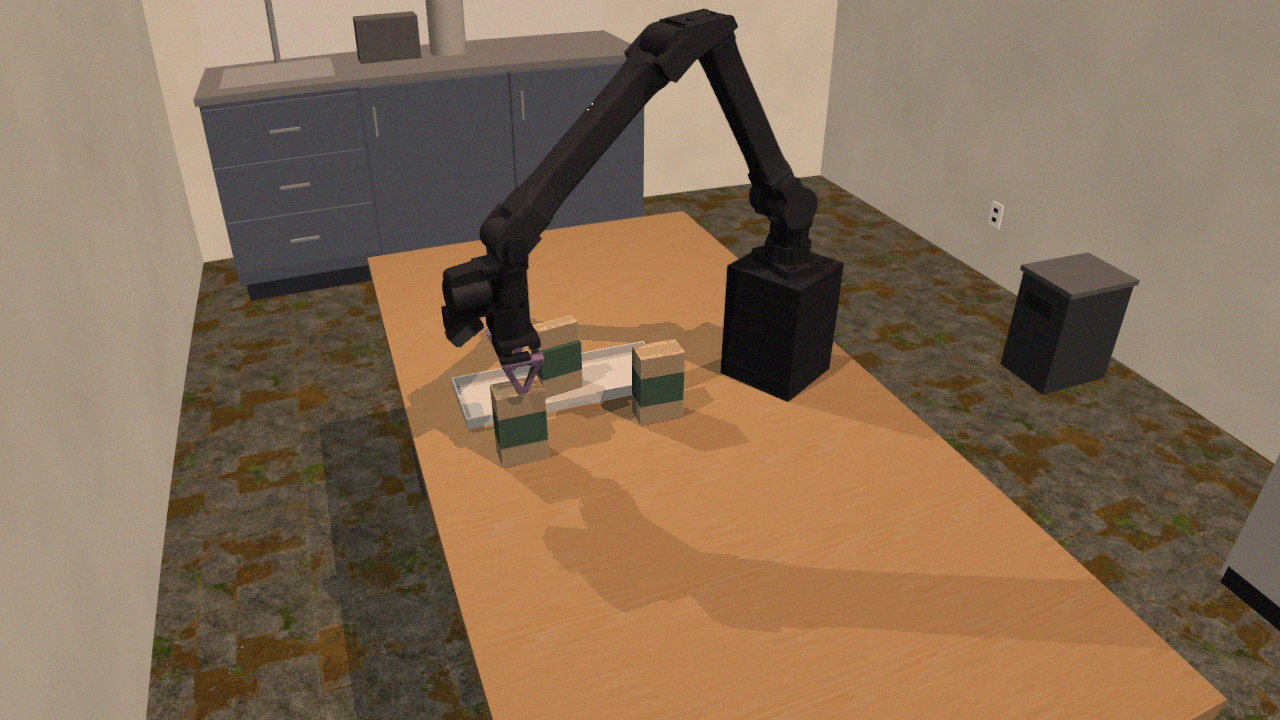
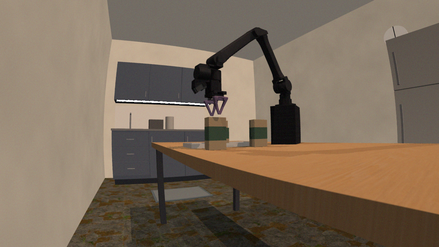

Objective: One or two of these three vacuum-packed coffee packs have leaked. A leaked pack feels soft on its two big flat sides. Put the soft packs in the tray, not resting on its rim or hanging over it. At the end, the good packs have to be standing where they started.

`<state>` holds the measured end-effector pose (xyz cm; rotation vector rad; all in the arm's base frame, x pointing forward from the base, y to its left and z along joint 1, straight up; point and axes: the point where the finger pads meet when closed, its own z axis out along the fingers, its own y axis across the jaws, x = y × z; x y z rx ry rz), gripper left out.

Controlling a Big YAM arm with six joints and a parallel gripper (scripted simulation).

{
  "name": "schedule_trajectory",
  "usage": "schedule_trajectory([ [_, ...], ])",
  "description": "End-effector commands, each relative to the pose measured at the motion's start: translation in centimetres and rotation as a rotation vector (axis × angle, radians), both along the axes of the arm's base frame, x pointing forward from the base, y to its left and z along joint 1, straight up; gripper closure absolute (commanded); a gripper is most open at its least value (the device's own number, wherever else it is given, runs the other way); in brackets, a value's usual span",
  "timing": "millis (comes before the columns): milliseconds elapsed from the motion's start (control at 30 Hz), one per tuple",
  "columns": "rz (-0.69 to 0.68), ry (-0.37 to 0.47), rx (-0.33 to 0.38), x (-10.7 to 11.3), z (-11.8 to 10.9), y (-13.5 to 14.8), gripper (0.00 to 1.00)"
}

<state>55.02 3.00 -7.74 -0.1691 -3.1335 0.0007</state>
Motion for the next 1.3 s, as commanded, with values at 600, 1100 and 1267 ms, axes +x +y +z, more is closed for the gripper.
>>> schedule_trajectory([
  [600,-0.01,-0.049,0.002,2.7,-0.4,0.0,0.21],
  [1100,-0.01,-0.034,0.001,1.9,-3.8,0.0,0.21],
  [1267,-0.01,-0.067,0.003,2.7,-1.7,0.0,0.21],
])
